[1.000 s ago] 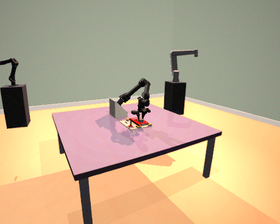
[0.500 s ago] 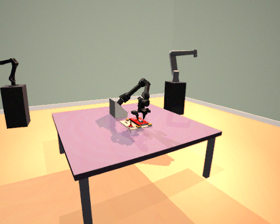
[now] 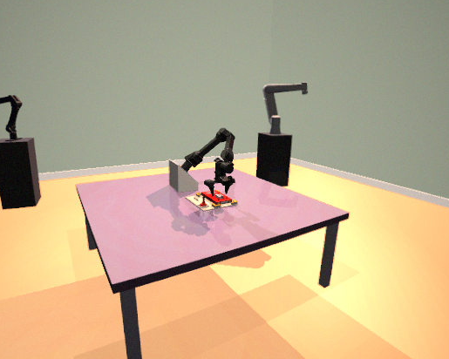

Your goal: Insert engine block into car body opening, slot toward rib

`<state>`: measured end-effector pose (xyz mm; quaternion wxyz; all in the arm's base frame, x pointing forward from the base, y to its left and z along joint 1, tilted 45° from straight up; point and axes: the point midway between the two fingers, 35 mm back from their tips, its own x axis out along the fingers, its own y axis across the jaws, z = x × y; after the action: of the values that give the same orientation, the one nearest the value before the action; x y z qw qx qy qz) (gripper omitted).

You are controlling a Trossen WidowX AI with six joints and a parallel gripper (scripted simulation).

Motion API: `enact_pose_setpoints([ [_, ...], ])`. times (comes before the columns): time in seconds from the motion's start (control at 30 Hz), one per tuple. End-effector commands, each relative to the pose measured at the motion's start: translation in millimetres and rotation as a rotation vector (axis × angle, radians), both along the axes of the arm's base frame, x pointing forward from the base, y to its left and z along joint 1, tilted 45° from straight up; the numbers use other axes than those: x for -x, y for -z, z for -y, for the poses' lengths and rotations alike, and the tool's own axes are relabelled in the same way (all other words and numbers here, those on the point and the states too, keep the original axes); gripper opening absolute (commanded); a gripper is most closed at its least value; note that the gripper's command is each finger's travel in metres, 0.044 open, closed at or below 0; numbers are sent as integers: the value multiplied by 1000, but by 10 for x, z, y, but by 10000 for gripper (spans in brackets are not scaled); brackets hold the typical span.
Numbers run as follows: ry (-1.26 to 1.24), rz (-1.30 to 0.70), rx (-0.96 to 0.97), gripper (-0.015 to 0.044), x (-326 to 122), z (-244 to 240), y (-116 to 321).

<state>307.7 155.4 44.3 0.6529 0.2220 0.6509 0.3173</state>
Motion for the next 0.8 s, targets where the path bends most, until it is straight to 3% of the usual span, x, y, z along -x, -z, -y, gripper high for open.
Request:
enact_pose_setpoints([
  [0.0, 0, 0, 1, 440, -3, 23, -19],
  [0.23, 0, -4, 1, 440, -10, 101, -83],
  [0.77, 0, -4, 1, 20, -10, 101, -83],
])
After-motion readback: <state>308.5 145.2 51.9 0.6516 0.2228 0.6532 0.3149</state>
